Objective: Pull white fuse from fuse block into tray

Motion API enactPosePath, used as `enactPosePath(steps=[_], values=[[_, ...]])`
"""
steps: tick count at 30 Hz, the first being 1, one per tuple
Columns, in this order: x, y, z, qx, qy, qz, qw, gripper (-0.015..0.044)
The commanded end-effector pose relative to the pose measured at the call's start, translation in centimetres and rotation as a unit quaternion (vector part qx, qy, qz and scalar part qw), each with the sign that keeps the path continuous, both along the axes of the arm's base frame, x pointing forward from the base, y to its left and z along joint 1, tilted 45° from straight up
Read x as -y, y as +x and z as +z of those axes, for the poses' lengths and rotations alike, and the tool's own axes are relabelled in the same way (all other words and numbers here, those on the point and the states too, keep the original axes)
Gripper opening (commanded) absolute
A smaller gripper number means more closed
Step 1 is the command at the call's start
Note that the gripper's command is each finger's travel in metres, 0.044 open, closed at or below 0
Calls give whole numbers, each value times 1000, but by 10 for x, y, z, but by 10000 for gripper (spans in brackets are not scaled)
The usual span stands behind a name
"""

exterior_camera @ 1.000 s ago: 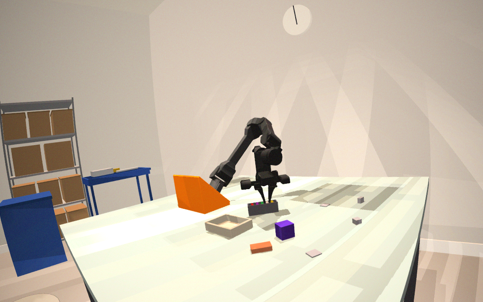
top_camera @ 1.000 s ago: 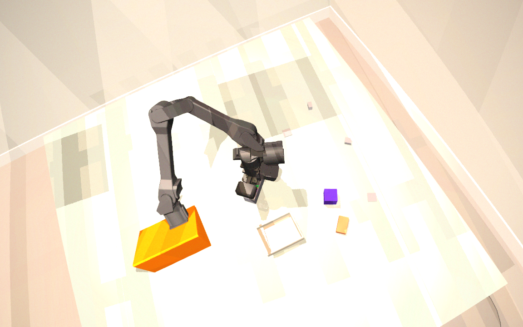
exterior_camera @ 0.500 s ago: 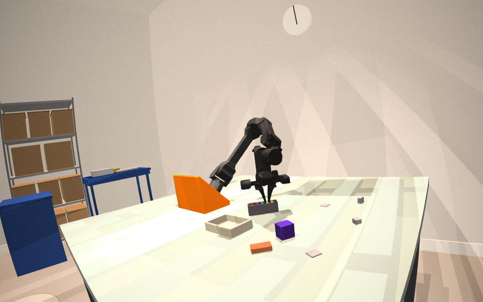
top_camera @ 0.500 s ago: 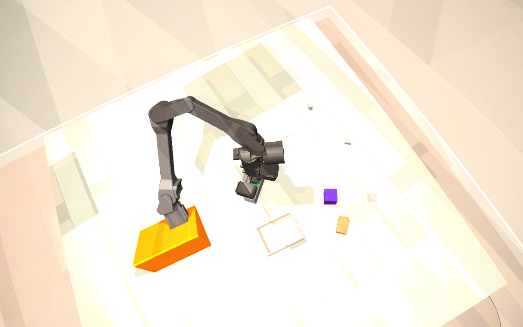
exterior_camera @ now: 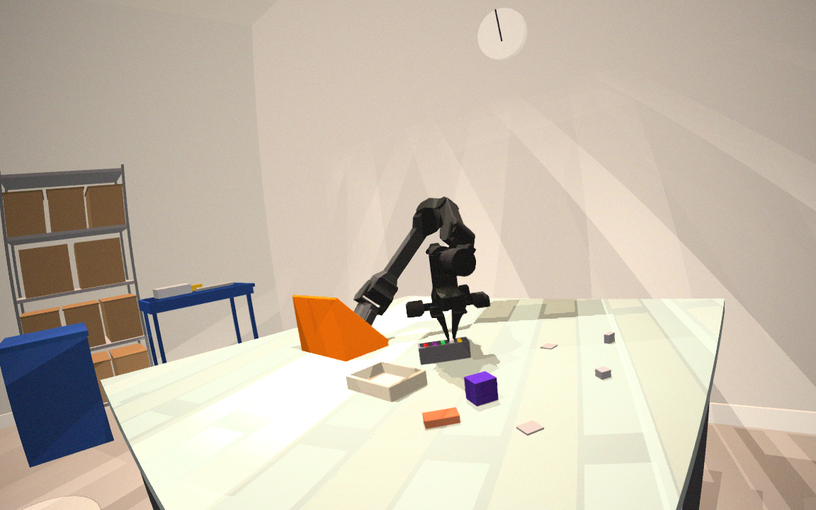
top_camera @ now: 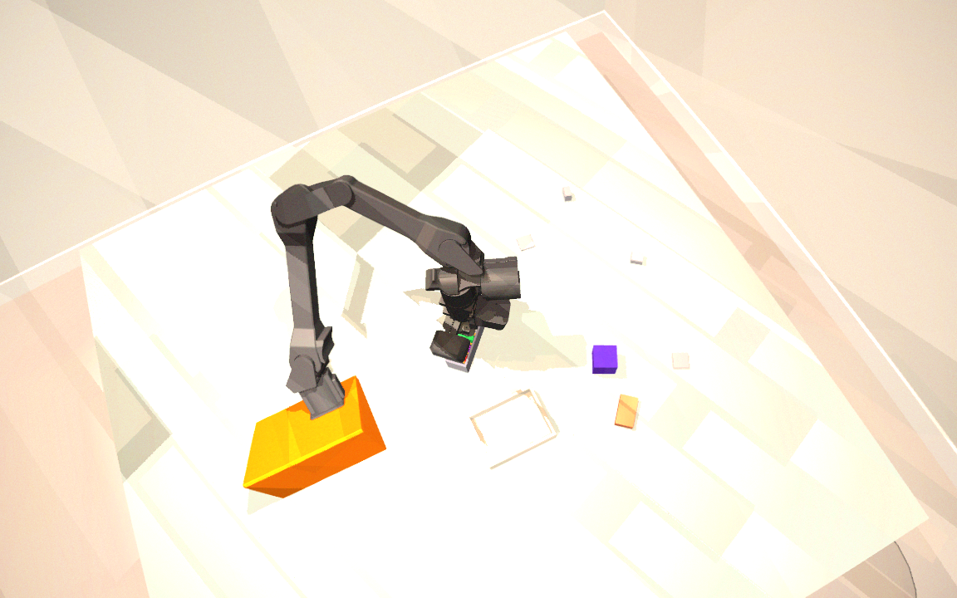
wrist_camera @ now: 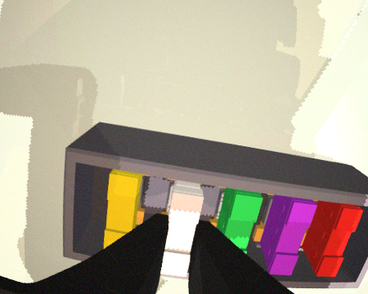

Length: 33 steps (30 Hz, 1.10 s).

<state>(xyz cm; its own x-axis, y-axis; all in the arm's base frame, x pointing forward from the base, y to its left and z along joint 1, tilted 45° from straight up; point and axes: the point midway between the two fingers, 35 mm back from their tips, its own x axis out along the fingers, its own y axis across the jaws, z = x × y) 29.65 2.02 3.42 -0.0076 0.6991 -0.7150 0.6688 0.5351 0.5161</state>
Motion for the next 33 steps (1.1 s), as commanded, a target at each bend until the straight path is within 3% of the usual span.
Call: enactPosePath(steps=[1, 33], values=[[2, 0, 2, 1, -1, 1, 1000, 0], [13, 1, 13, 1, -1, 0, 1000, 0]])
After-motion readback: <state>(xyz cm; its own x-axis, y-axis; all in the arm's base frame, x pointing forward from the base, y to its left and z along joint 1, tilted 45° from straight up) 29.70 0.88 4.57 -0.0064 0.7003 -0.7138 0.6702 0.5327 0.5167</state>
